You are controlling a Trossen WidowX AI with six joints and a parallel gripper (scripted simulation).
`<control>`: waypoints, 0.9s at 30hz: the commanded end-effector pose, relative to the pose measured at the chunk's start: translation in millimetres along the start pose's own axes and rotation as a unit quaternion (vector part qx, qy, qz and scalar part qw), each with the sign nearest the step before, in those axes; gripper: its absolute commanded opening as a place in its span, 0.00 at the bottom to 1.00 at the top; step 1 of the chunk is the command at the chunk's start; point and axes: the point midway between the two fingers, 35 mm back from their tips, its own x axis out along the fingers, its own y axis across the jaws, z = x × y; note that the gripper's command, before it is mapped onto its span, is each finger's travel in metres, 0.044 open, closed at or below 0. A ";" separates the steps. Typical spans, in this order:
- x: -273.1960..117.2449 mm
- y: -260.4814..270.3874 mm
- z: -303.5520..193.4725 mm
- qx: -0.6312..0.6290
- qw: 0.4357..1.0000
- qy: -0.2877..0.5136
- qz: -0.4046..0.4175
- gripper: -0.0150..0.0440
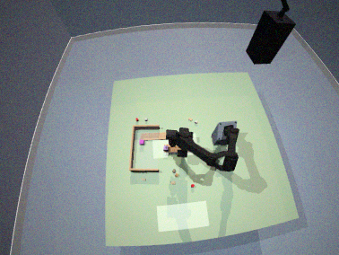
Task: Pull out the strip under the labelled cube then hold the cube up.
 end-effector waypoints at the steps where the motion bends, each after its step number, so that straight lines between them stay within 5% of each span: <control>1: -2.1 2.6 15.6 0.001 1.000 0.000 -0.002 1.00; 27: -13.4 15.5 96.7 -0.001 1.000 -0.002 -0.002 1.00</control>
